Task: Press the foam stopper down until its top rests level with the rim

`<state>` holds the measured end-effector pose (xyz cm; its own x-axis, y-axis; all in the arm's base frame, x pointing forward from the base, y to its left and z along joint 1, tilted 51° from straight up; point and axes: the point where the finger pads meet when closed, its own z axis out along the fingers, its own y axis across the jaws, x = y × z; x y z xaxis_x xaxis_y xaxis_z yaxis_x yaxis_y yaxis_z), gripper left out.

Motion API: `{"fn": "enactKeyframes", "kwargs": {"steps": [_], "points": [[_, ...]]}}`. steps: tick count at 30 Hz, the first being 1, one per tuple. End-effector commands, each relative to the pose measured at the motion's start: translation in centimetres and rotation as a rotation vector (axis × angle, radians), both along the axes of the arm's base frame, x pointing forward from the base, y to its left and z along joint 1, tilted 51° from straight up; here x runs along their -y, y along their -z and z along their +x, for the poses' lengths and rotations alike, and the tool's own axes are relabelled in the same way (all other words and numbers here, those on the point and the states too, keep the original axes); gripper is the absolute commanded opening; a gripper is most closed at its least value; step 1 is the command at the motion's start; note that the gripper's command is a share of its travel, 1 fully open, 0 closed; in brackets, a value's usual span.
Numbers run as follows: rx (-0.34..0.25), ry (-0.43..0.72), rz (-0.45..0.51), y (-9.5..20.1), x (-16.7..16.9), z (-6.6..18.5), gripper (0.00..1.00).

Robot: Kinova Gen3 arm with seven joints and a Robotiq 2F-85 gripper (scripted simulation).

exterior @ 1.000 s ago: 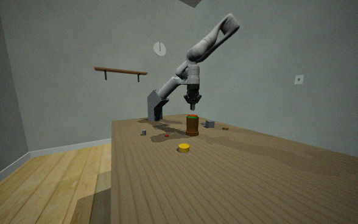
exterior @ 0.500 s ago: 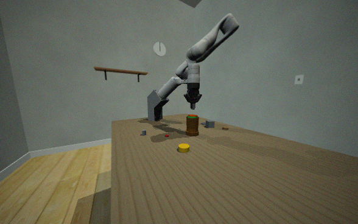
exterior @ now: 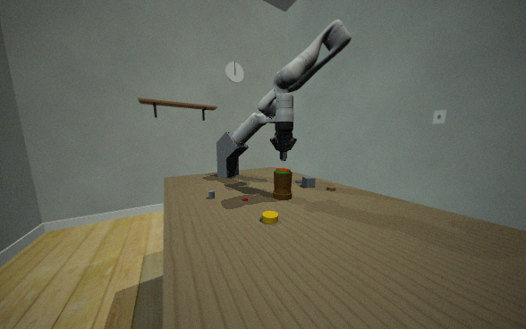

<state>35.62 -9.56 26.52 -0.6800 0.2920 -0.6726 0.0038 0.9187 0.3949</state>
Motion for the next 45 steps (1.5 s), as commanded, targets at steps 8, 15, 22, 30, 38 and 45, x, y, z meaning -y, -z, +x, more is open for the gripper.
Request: {"fn": "enactKeyframes", "kwargs": {"steps": [8,15,22,30,38,45], "points": [[0.001,0.001,0.0,0.5,-0.2,0.6,0.0],[0.001,0.001,0.0,0.8,-0.3,1.0,0.0],[0.001,0.001,0.0,1.5,-0.6,1.8,0.0],[0.001,0.001,0.0,2.2,-0.9,2.6,0.0],[0.001,0.001,0.0,2.2,-0.9,2.7,0.0],[0.001,0.001,0.0,2.3,-0.9,2.7,0.0]]}}
